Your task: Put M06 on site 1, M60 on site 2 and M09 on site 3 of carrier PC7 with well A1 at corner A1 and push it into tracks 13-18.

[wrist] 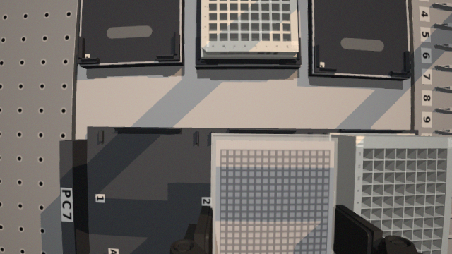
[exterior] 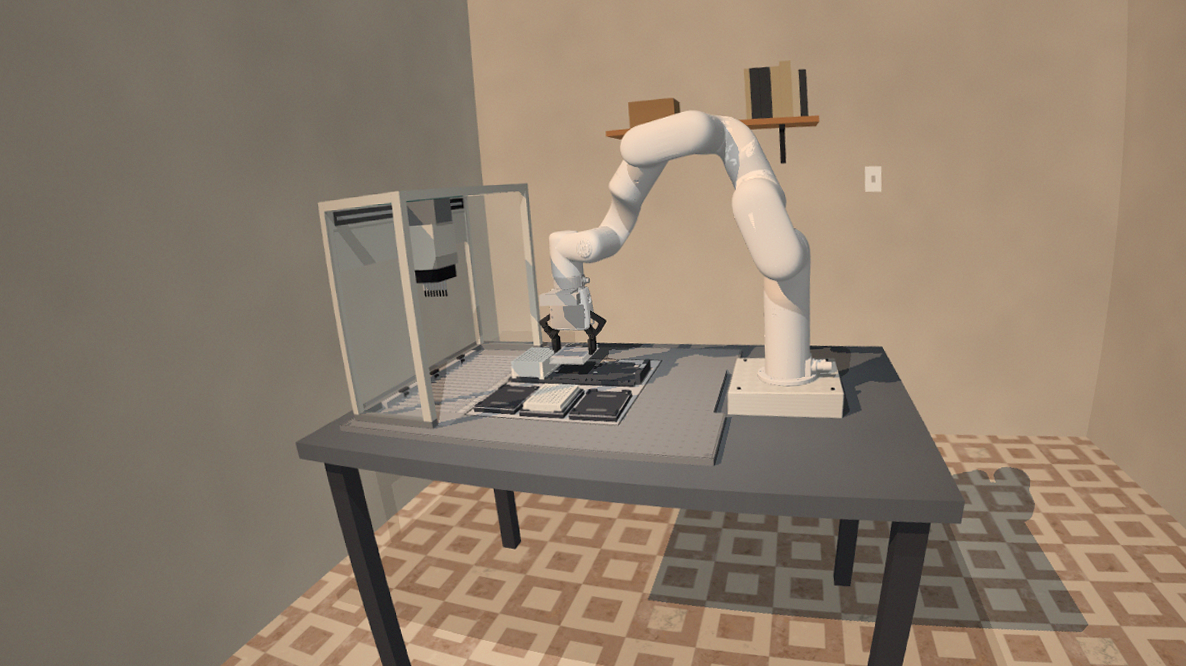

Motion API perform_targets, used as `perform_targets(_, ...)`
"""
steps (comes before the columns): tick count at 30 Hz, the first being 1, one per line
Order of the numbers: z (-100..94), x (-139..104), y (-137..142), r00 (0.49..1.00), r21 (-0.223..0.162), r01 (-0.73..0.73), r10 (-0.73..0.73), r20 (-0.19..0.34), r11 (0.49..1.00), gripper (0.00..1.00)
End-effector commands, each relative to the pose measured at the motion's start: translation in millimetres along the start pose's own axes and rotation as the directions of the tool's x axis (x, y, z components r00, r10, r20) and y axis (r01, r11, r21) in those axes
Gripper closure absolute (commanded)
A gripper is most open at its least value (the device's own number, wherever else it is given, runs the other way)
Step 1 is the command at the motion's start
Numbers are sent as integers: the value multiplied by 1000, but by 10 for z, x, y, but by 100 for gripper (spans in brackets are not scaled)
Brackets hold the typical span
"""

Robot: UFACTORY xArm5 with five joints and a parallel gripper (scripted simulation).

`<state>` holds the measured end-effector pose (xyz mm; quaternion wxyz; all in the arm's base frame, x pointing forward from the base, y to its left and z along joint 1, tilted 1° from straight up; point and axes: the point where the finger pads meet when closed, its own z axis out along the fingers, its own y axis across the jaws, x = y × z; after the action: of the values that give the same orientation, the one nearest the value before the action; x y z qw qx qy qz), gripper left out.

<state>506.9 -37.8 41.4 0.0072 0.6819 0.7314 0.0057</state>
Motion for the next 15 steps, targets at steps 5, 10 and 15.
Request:
perform_targets(5,104,-2,17,1000,-5,0,0,-3,1000,100)
perform_targets(10,171,-2,17,1000,-5,0,0,-3,1000,100)
perform_targets(15,243,-1,17,1000,-5,0,0,-3,1000,100)
